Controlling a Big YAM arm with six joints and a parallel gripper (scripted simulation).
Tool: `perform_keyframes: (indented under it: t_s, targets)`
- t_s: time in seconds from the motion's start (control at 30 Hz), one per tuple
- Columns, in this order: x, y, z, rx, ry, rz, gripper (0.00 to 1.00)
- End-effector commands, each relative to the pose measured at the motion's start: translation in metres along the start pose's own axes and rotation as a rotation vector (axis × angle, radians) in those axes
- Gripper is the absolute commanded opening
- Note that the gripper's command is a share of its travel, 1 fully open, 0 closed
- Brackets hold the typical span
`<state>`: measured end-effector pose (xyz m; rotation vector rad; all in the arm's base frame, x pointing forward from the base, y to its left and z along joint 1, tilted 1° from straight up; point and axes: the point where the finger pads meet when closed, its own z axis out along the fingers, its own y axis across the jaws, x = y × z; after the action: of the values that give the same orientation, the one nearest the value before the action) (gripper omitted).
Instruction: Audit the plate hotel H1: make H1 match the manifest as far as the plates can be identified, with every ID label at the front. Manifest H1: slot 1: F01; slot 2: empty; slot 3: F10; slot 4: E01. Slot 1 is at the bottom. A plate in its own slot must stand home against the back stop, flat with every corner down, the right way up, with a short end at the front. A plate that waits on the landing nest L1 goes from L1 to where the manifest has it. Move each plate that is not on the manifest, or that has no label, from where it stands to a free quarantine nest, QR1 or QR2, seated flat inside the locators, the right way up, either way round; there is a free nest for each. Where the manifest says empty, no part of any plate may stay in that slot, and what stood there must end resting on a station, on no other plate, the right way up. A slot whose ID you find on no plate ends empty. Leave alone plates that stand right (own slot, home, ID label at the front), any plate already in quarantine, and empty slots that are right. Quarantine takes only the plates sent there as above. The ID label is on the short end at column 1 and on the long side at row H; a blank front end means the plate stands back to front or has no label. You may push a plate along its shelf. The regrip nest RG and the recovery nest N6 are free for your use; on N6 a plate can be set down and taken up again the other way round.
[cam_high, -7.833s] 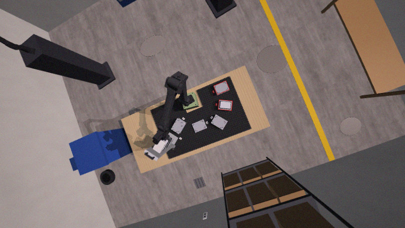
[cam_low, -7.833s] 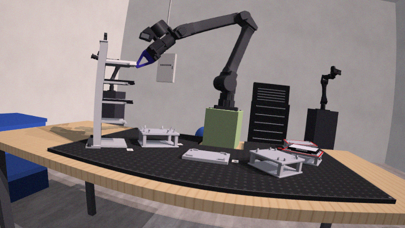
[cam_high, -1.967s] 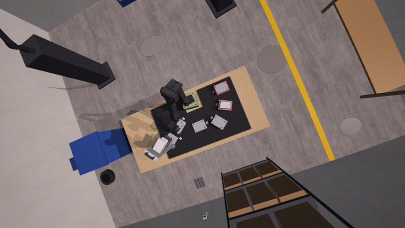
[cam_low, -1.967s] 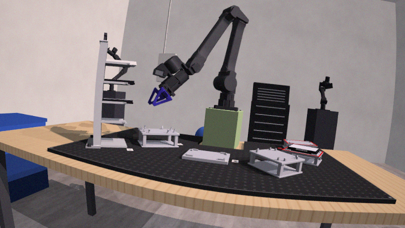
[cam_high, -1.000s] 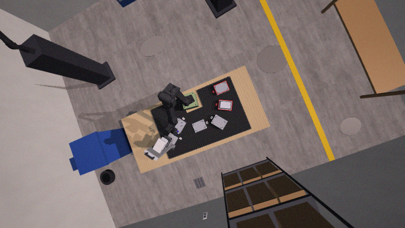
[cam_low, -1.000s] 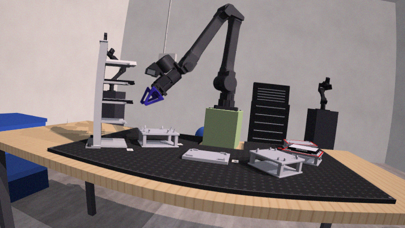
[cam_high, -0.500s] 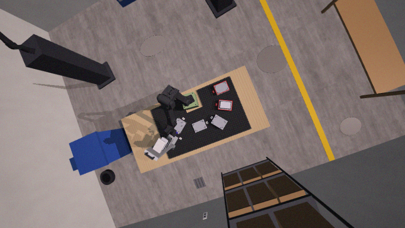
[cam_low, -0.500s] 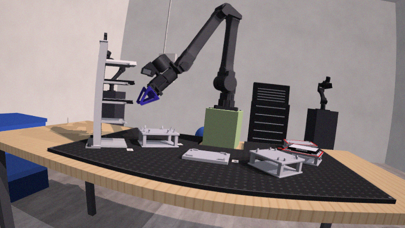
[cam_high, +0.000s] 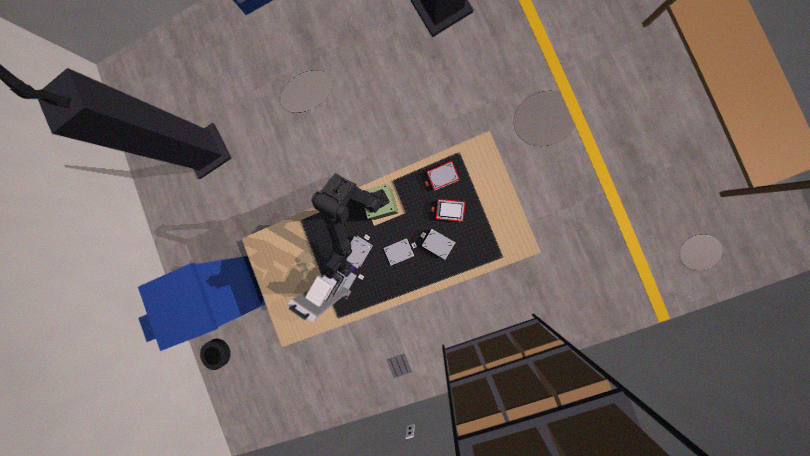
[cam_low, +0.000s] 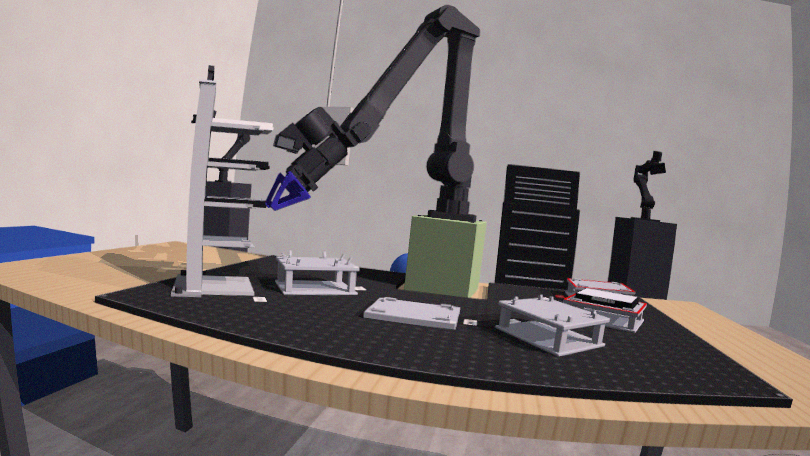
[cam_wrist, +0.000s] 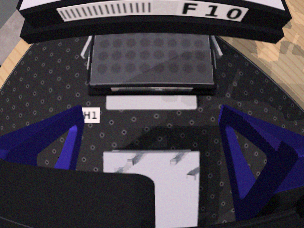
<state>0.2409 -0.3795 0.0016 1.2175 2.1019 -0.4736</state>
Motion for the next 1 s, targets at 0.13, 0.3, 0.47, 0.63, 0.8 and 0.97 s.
perform_keyframes:
  t_s: [0.13,0.3,0.47,0.63,0.8,0.97]
  targets:
    - [-0.033,-0.003,0.010,0.003,-0.039,-0.005,1.00]
    - [-0.038,-0.003,0.015,0.002,-0.039,-0.006,1.00]
    - [-0.043,-0.003,0.020,0.003,-0.041,-0.005,1.00]
    - [-0.052,-0.002,0.019,0.001,-0.061,-0.005,1.00]
    - [-0.042,0.001,0.016,-0.002,-0.050,0.000,1.00]
    - [-0.042,0.001,0.016,-0.002,-0.050,0.000,0.86]
